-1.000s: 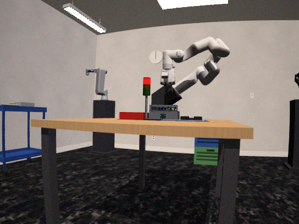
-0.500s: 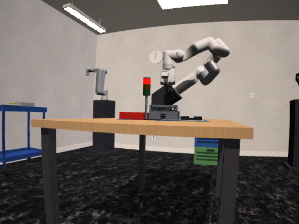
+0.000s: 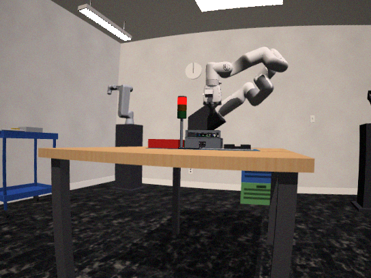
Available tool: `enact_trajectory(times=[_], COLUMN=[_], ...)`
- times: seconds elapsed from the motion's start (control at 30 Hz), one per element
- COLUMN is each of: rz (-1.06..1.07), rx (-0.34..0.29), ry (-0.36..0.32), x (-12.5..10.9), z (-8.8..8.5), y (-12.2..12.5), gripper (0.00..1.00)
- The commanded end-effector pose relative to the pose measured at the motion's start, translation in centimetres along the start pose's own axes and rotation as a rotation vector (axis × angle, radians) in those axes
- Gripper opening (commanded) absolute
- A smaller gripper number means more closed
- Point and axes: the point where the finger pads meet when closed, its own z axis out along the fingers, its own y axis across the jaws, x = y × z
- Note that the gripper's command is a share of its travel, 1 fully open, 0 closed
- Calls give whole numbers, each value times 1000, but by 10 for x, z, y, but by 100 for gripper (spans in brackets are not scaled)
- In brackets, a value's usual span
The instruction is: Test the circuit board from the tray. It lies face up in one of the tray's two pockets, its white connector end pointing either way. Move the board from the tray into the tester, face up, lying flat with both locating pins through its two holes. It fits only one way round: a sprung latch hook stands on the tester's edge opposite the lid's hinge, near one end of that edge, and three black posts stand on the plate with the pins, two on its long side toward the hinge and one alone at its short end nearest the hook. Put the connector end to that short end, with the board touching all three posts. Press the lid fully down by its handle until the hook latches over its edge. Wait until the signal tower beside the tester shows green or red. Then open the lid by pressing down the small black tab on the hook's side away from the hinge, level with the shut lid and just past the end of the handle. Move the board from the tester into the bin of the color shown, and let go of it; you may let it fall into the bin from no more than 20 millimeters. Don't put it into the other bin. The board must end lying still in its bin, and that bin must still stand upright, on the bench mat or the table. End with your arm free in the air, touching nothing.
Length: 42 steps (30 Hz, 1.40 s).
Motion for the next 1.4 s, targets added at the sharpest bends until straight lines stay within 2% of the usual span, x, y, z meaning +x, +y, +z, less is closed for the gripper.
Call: enact_trajectory(times=[0.0,0.27,0.67,0.8,1.07,1.13,1.37], rz=[-1,-1,-1,-1,-1,-1,-1], rx=[-3,-3,-3,-3,-3,-3,-3], ry=[2,2,2,2,2,2,2], x=[1,1,1,1,1,1,1], z=[-1,-1,2,14,51,51,68], y=[-10,-36,-39,-39,-39,-39,-39], gripper=[0,0,0,0,0,0,0])
